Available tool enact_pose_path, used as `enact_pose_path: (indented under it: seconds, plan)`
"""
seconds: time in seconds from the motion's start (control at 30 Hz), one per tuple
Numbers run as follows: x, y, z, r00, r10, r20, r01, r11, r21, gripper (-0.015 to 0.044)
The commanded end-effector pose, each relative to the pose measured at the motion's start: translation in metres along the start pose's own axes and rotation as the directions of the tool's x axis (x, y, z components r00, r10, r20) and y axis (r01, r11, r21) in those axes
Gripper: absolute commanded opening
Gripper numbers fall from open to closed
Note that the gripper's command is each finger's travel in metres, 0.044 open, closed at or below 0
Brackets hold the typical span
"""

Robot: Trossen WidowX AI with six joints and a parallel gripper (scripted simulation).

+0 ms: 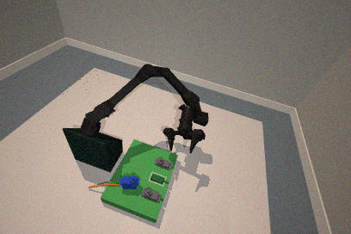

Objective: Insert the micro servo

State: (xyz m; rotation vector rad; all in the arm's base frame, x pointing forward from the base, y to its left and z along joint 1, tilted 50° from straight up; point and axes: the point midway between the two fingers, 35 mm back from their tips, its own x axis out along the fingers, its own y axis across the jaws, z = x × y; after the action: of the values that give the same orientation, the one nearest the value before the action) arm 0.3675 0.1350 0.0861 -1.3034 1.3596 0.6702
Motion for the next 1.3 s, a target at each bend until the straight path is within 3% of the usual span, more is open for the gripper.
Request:
enact_pose_path:
  seconds: [0.0, 0.57, 1.27]
  plan:
    - [0.012, 0.002, -0.005, 0.999, 0.046, 0.006, -0.046, 0.993, 0.109, 0.044]
    - [0.06, 0.017, -0.034, 0.972, 0.229, 0.041, -0.211, 0.791, 0.574, 0.044]
    - [0.109, 0.043, -0.067, 0.889, 0.432, 0.151, -0.27, 0.23, 0.935, 0.044]
